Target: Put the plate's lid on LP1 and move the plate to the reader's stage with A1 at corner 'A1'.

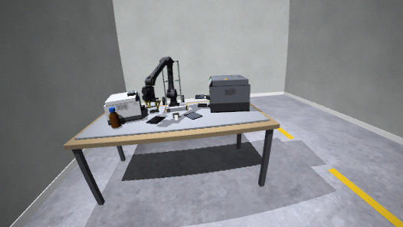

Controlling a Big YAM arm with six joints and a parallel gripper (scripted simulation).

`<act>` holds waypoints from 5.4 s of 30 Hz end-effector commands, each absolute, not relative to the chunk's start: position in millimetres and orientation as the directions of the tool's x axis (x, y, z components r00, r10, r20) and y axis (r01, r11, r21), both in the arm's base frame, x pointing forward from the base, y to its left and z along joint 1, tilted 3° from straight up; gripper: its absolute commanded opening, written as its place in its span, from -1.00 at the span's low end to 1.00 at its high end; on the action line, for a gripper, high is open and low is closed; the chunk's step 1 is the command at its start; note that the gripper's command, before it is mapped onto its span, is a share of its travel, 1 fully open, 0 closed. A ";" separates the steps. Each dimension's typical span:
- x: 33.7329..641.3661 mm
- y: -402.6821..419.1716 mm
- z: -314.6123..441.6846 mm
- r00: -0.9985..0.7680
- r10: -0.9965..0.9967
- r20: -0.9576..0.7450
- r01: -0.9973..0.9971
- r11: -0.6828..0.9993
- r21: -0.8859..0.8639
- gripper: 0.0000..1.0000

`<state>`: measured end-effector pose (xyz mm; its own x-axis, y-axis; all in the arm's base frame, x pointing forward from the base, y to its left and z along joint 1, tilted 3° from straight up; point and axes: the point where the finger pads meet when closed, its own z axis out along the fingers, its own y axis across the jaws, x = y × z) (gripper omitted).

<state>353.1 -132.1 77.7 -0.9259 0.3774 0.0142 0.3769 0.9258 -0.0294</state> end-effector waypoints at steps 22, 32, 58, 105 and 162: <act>321.4 -162.3 88.6 -0.797 0.604 0.011 0.603 0.797 -0.041 1.00; 299.0 -182.8 97.6 -0.635 0.772 0.004 0.771 0.635 -0.047 1.00; 228.5 -220.4 121.3 -0.096 0.995 -0.010 0.994 0.096 -0.045 1.00; 92.2 -242.5 161.5 0.869 0.492 -0.053 0.493 -0.870 0.003 1.00; 93.3 -244.9 147.7 0.937 0.346 -0.049 0.347 -0.938 0.009 1.00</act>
